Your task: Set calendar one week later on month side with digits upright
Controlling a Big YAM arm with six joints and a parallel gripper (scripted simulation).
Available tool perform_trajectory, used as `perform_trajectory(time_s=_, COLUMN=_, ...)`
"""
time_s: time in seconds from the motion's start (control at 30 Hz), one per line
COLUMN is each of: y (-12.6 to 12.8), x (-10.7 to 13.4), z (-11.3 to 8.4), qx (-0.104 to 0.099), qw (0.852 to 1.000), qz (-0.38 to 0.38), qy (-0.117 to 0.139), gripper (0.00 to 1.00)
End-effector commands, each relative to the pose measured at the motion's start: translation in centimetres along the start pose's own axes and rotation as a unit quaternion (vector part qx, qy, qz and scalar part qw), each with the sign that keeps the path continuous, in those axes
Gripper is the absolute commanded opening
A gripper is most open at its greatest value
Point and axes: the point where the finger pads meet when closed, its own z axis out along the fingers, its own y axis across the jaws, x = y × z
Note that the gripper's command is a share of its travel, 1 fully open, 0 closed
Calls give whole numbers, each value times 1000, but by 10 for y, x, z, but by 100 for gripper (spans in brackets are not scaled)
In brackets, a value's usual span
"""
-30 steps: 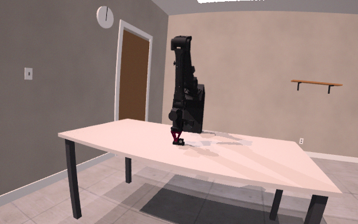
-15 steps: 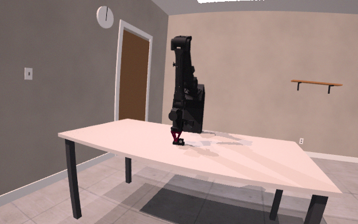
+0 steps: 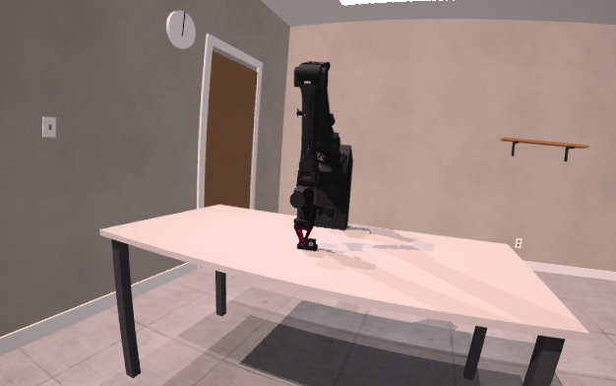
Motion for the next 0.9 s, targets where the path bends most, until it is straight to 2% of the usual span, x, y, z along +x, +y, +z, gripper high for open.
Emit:
perform_trajectory(time_s=0.0, y=1, x=-7, z=-2, qx=4, qw=1000, qz=1, qy=-6, gripper=25)
perform_trajectory(time_s=0.27, y=0, x=-7, z=-7, qx=6, qw=1000, qz=1, qy=-6, gripper=25)
perform_trajectory(time_s=0.5, y=6, x=-8, z=-9, qx=-4, qw=1000, qz=1, qy=-7, gripper=25)
perform_trajectory(time_s=0.63, y=0, x=-8, z=-8, qx=1, qw=1000, qz=0, qy=-6, gripper=25)
perform_trajectory(time_s=0.87, y=6, x=-8, z=-12, qx=-3, qw=1000, qz=0, qy=-7, gripper=25)
